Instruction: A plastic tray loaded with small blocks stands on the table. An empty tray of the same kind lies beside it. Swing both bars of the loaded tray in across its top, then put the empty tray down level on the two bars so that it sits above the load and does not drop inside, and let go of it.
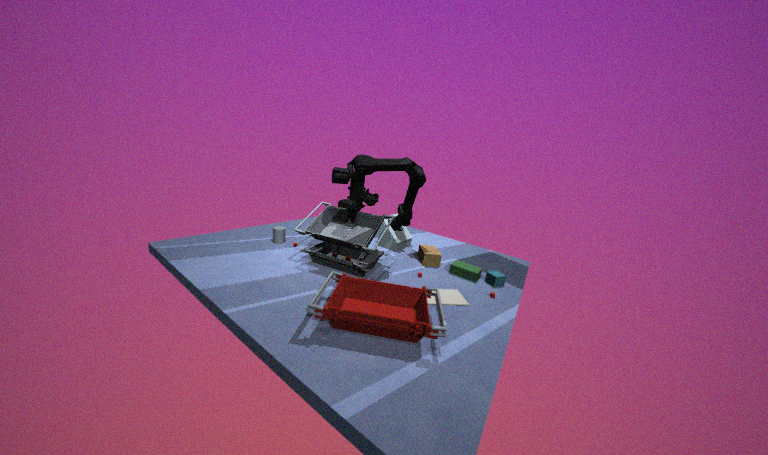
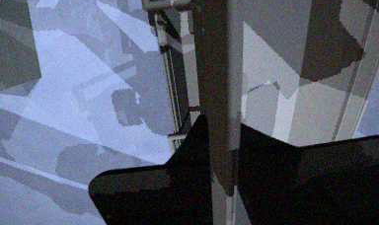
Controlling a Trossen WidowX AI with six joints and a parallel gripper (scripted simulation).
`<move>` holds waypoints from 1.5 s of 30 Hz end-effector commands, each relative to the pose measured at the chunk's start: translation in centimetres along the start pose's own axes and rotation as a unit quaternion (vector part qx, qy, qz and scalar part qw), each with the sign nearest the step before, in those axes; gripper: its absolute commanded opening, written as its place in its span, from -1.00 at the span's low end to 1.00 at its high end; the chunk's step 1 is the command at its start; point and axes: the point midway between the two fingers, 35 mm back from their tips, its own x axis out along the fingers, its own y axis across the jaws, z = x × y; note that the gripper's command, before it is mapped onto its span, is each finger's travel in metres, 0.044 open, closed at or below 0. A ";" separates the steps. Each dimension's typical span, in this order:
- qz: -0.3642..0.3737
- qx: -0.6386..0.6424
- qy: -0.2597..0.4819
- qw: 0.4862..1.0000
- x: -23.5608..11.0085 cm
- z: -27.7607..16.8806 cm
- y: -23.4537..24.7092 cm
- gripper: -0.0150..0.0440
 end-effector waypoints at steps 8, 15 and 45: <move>-0.013 -0.002 0.003 1.000 -0.7 0.0 0.0 -0.49; -0.013 -0.002 0.003 1.000 -0.7 0.0 0.0 -0.49; -0.013 -0.002 0.003 1.000 0.4 -0.2 0.0 -0.49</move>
